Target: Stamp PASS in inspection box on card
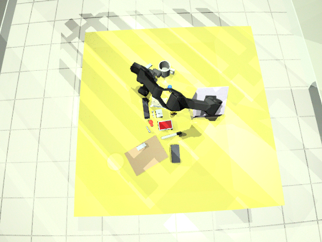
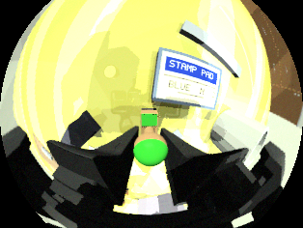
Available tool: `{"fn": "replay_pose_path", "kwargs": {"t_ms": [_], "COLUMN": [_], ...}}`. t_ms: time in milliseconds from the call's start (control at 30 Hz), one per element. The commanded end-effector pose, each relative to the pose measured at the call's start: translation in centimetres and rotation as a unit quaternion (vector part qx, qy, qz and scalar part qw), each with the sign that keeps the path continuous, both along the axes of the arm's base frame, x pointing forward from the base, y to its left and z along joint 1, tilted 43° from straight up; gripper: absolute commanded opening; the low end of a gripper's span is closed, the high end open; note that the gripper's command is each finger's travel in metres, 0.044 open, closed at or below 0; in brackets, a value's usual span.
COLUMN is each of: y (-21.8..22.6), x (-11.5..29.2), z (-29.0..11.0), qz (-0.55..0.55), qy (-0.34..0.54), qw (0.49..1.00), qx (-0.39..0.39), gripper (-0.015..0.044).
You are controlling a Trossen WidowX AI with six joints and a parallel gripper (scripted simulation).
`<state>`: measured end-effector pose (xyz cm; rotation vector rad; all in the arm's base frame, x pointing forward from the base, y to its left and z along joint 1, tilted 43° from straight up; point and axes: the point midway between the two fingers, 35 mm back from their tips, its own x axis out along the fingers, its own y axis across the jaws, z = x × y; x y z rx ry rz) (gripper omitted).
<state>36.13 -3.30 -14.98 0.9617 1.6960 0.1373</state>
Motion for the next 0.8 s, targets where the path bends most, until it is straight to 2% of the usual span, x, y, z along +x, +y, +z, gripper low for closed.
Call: {"fn": "replay_pose_path", "kwargs": {"t_ms": [0, 333, 467, 633, 767], "y": [0.3, 0.1, -0.7, -6.3, -7.9], "x": [-0.1, 0.0, 0.2, 0.6, 0.3], "z": [-0.3, -0.1, 0.6, 6.7, 8.7], "qz": [-0.002, 0.0, 0.0, -0.002, -0.002], "qy": [0.002, 0.0, 0.0, 0.002, 0.002], "qw": [1.0, 1.0, 1.0, 1.0, 1.0], "qx": [0.002, 0.0, 0.0, -0.002, -0.001], "gripper": [0.0, 0.0259, 0.0259, 0.0259, 0.0259]}}
